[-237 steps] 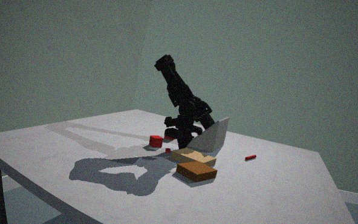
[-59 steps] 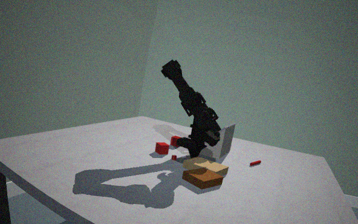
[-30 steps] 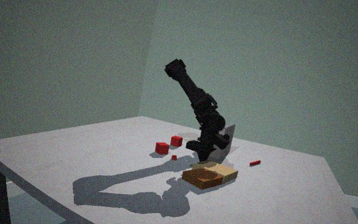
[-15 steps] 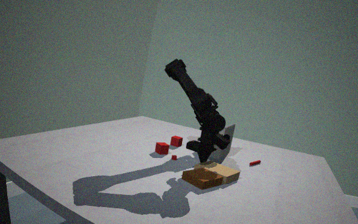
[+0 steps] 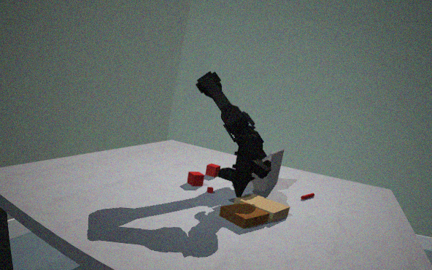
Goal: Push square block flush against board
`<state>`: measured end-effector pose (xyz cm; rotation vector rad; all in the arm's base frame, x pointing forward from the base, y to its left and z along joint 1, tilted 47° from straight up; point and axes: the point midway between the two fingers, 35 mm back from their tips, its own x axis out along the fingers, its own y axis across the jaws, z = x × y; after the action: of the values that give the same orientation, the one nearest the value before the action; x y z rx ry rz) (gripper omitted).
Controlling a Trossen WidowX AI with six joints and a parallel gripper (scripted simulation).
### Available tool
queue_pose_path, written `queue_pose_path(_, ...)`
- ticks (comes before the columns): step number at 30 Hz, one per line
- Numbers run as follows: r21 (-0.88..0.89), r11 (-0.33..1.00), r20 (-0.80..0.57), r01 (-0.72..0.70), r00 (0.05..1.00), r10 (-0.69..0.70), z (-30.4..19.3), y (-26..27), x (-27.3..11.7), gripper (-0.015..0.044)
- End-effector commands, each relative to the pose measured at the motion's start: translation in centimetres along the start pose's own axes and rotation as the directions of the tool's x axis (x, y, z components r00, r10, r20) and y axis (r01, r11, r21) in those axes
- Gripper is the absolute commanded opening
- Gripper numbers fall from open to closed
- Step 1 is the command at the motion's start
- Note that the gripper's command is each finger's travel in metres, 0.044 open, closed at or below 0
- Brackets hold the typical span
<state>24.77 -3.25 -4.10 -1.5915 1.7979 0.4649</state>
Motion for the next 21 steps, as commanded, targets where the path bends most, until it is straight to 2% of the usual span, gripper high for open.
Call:
queue_pose_path(1,-0.002,1.0,-0.004,0.002,1.0,-0.002,-0.6,0.1,0.1,0.0)
queue_pose_path(9,0.0,1.0,-0.002,0.0,1.0,0.0,-1.3,0.1,-0.1,0.0)
queue_pose_path(14,-0.002,1.0,-0.004,0.001,1.0,-0.001,-1.2,0.2,-5.2,0.0)
queue_pose_path(21,0.049,0.999,-0.003,0.001,1.0,-0.001,-0.7,0.1,-5.5,0.0)
